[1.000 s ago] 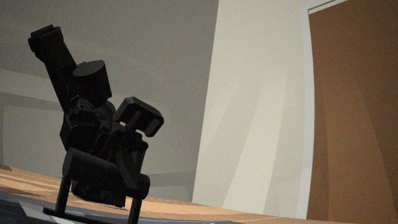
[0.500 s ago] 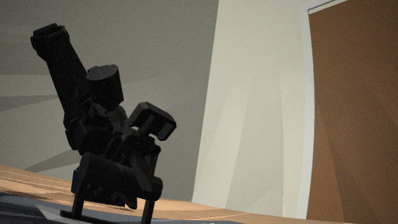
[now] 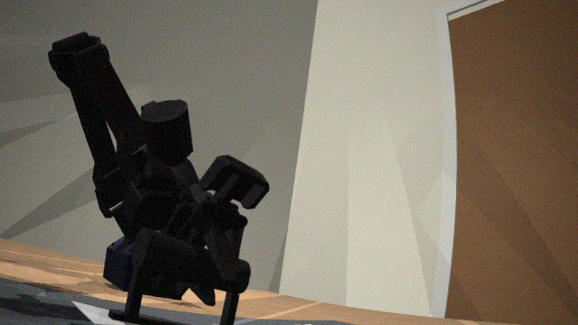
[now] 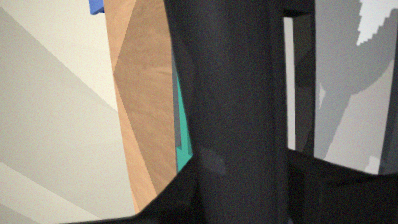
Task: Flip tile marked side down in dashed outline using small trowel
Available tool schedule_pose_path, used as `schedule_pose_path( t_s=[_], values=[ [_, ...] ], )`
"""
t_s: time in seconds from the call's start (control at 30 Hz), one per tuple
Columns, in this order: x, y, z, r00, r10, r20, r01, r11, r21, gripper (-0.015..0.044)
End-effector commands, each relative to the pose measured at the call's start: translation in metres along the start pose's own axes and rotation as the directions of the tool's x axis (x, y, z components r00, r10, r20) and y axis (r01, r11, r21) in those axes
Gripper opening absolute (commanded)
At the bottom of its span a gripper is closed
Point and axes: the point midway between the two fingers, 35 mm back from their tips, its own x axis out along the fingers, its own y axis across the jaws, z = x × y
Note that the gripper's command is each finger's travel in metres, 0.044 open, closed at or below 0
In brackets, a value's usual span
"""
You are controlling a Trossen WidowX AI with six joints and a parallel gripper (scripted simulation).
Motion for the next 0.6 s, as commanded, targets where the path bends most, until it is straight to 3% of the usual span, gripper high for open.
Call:
schedule_pose_path(
  t_s=[0.0, 0.57],
  values=[
    [-0.003, 0.005, 0.0, 0.999, 0.008, -0.037, -0.007, 0.999, 0.032, 0.0],
    [-0.028, 0.034, -0.017, 0.998, 0.01, -0.069, -0.005, 0.998, 0.07, 0.0]
  ],
)
